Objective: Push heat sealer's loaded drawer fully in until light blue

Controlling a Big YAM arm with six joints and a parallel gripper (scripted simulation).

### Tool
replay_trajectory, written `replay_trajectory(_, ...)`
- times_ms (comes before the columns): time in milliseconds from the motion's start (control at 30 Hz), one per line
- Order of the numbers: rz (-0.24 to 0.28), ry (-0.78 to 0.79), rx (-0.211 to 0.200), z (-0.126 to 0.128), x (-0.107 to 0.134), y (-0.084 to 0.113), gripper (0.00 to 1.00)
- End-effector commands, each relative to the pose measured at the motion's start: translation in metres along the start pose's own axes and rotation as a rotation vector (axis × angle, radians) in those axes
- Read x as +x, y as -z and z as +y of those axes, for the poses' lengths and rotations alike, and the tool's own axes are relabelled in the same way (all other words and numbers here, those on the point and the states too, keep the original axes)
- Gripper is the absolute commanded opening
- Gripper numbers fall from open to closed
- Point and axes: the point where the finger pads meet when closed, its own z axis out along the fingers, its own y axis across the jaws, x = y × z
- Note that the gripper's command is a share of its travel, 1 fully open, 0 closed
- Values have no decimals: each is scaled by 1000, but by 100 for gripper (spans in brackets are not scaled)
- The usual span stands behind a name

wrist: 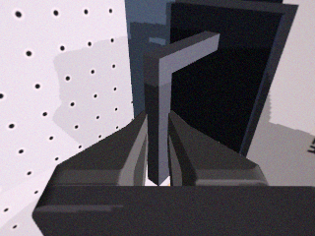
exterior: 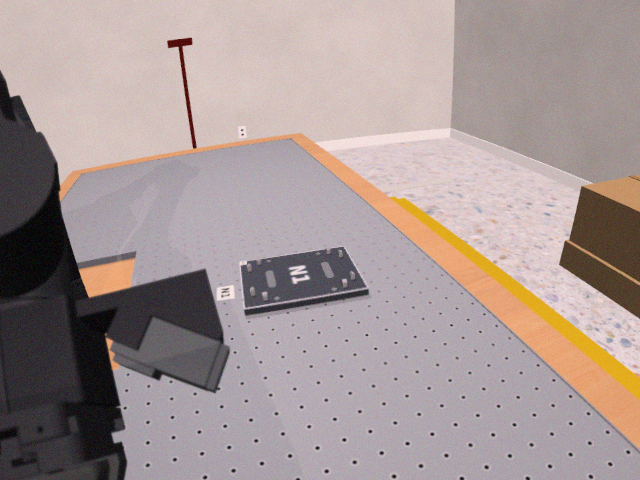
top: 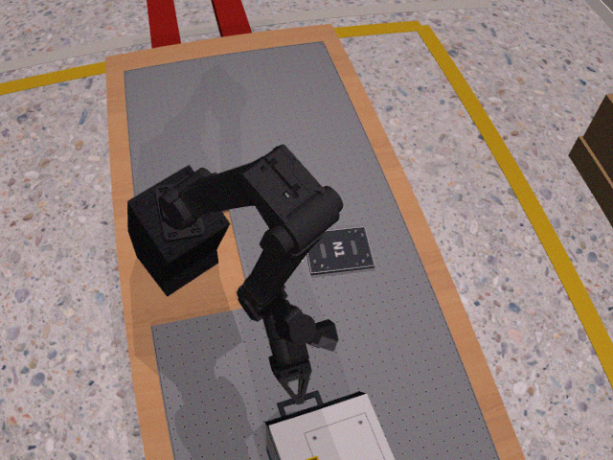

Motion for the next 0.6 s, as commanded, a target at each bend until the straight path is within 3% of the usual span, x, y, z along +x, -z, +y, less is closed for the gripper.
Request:
replay_trajectory(0, 10, 3, 12, -9, 4, -4, 0)
replay_trajectory(567, 12, 3, 9, -8, 5, -4, 0)
